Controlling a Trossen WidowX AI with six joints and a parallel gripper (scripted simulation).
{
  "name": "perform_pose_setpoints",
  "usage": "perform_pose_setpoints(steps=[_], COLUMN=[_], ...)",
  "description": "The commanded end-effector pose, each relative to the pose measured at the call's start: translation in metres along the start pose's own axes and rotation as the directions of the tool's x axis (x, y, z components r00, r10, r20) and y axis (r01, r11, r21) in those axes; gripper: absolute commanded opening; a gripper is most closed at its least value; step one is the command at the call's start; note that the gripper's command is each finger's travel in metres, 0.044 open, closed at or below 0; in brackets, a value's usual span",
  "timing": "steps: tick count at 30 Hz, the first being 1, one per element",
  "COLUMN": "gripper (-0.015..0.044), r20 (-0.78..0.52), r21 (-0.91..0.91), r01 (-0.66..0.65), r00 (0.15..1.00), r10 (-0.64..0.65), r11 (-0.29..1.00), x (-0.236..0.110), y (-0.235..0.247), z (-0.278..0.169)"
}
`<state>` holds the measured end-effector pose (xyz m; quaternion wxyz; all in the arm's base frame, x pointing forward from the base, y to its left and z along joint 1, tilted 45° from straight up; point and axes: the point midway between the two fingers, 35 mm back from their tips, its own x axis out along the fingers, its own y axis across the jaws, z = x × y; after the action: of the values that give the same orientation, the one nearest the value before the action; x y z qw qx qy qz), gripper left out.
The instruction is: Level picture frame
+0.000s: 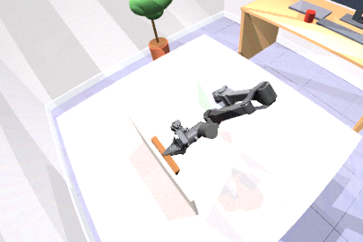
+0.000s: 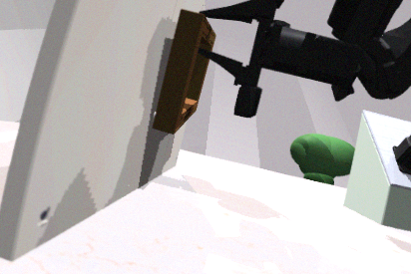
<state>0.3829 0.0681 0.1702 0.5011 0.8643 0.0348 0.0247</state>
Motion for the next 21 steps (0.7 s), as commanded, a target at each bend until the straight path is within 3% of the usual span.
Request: perform_pose_setpoints(steps=[1,19,21], gripper=[0.018,0.006,0.0007], r20=[-0.004,-0.004,-0.004], r21=[0.004,0.004,0.004], r01=[0.002,0.002,0.002], r00=[1.0,1.0,1.0], r10=[-0.002,-0.002,-0.002], r11=[1.0,1.0,1.0], x=[0.0002,0.0002,0.0002], y=[-0.0004,-0.0004,-0.0004], z=[-0.0007,-0.0007,-0.0007])
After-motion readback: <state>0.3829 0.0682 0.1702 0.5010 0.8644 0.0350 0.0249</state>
